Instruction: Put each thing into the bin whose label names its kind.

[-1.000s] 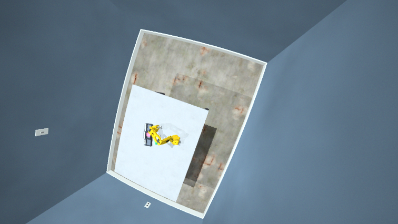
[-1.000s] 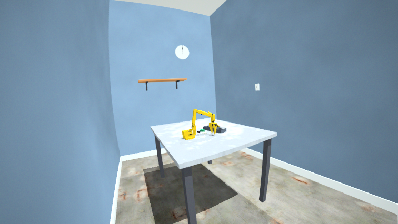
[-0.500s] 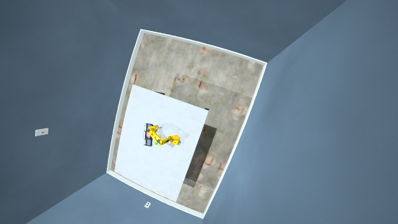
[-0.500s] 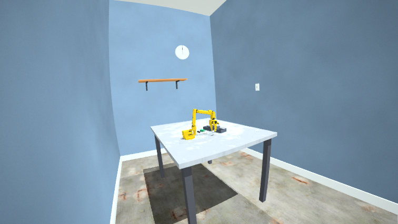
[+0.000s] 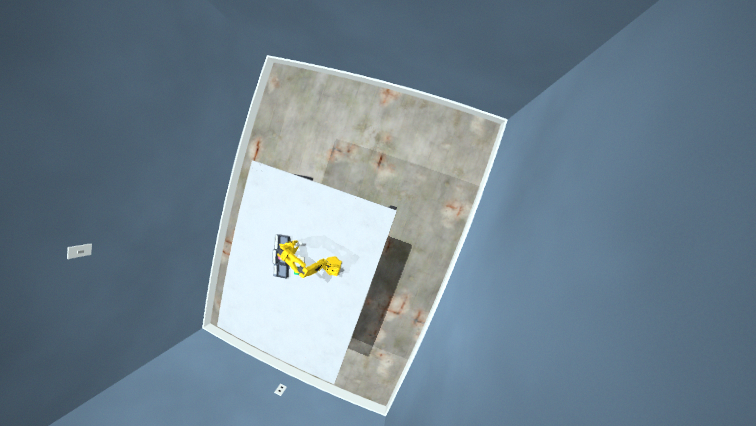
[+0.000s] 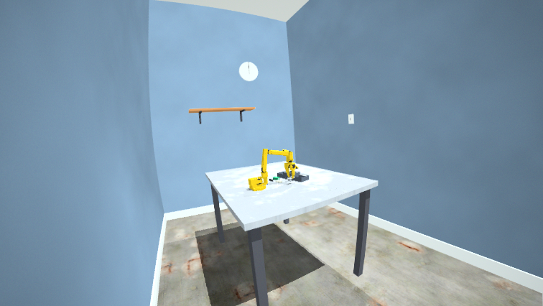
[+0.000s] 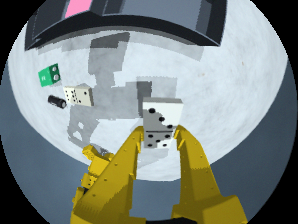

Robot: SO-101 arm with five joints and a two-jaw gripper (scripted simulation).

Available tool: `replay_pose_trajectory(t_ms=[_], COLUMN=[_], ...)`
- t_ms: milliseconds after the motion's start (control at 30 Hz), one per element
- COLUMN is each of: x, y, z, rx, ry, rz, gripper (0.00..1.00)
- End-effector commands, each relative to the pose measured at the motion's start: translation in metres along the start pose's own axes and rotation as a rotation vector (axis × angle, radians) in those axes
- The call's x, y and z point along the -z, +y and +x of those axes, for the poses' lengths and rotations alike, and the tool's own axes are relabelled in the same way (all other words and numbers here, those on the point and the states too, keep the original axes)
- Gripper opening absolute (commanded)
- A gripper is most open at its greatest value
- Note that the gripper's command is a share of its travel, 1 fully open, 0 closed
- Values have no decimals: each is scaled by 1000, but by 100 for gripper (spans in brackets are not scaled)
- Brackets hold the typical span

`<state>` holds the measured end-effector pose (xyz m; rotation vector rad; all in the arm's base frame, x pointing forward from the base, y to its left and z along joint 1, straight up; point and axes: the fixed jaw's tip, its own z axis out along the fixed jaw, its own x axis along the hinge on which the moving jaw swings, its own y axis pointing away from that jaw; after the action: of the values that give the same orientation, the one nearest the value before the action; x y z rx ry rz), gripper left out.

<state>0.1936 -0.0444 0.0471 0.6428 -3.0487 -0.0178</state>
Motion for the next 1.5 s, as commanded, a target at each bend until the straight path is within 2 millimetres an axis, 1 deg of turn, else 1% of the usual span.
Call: replay_pose_trajectory(t_ms=[0, 367, 700, 867, 1100, 1167, 1467], x=[13, 18, 18, 19, 23, 23, 27], y=[3, 25, 27, 31, 47, 47, 68], z=[-12, -28, -30, -35, -50, -50, -65], rx=[3, 15, 16, 19, 28, 28, 38], ry=[-59, -81, -83, -91, -118, -118, -152], rz=[43, 49, 49, 51, 55, 55, 54], gripper=[0, 0, 0, 0, 0, 0, 0])
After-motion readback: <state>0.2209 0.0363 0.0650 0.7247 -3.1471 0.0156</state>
